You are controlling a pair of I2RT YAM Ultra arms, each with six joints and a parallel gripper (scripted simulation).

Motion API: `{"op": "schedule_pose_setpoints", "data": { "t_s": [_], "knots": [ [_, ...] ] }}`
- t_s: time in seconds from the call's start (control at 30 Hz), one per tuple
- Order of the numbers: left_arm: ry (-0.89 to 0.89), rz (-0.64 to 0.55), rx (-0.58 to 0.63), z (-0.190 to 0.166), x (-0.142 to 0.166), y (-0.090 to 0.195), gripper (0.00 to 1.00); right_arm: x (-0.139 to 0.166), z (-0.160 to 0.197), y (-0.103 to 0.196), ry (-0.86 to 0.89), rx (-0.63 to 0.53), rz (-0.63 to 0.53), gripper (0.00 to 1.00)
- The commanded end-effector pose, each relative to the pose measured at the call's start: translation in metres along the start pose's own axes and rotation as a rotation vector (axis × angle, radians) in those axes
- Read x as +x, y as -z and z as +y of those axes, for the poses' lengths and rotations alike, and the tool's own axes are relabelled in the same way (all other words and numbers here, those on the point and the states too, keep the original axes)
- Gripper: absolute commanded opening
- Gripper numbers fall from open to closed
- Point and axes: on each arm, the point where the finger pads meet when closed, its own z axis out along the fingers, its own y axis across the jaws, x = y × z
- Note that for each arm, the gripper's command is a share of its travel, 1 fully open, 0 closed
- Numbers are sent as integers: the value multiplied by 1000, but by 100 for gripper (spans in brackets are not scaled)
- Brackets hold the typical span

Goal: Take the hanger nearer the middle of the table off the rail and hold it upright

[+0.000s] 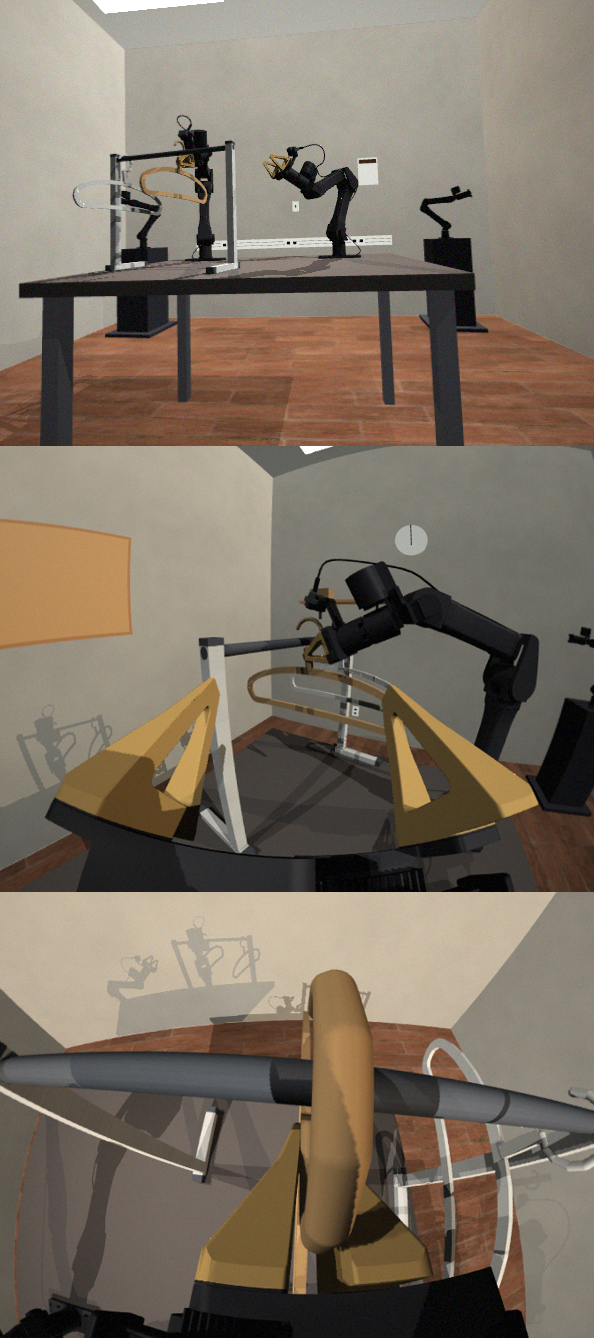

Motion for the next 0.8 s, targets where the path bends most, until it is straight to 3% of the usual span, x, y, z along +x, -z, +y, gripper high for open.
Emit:
{"op": "schedule_pose_setpoints", "data": {
  "t_s": [0.0, 0.57, 0.77],
  "knots": [
    [-12, -48, 10, -2, -18, -4, 100, -24, -5, 49, -45, -26, -93, 0],
    [-12, -48, 10, -2, -18, -4, 100, 14, -8, 125, -38, -33, -75, 0],
    [-12, -48, 10, -2, -18, -4, 100, 23, -6, 137, -40, -11, -75, 0]
  ]
}}
